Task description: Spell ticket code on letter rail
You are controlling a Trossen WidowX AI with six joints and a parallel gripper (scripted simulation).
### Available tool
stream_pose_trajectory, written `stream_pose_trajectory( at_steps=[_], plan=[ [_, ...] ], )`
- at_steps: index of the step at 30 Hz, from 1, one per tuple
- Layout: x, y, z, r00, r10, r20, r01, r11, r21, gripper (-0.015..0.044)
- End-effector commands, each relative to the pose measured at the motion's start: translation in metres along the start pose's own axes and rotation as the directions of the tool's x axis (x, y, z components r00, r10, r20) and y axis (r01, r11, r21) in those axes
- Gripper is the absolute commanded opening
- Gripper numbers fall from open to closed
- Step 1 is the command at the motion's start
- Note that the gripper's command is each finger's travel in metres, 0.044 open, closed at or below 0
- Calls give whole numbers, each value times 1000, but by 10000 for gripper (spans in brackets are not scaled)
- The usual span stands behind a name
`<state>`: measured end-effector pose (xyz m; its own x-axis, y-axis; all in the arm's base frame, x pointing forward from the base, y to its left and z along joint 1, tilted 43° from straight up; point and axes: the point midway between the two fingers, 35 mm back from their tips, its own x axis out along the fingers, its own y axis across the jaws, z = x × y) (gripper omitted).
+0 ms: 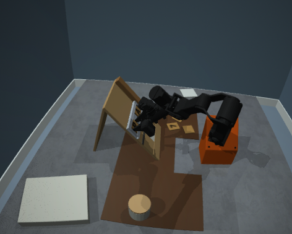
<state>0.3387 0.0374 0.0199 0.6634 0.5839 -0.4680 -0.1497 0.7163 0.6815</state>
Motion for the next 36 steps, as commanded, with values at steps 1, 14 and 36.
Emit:
stream_pose_trajectory(
  at_steps=[1,14,36],
  plan=[
    [1,-3,1,1000,4,-2,-4,1000,-5,0],
    [1,-11,1,1000,3,-1,-3,1000,-5,0],
    [1,-23,1,1000,3,-1,-3,1000,-6,0]
  ],
)
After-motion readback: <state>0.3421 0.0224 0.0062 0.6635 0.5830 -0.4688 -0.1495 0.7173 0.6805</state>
